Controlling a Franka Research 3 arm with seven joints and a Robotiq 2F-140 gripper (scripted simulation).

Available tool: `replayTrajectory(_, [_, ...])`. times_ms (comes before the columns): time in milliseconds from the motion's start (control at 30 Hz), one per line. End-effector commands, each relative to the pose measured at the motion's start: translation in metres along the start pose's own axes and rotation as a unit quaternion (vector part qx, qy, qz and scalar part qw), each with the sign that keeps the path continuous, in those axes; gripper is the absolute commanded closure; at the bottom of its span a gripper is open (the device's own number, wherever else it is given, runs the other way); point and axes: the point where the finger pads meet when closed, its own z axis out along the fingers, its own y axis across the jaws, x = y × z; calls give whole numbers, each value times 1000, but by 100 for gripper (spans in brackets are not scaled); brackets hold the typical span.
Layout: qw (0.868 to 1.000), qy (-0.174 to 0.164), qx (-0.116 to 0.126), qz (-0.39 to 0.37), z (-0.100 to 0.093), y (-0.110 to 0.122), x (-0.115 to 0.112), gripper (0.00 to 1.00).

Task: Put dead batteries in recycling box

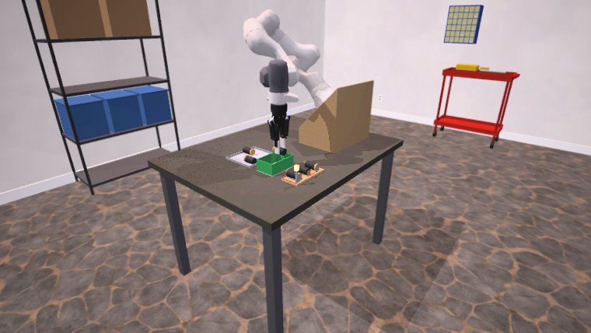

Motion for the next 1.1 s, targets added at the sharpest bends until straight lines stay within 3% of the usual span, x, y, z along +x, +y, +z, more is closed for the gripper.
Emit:
replayTrajectory(0, [1000, 1, -1, 0, 1, 0, 2, 84])
replayTrajectory(600, [1000, 1, -1, 0, 60, 0, 3, 84])
replayTrajectory(1067, [1000, 1, -1, 0, 64, 0, 3, 84])
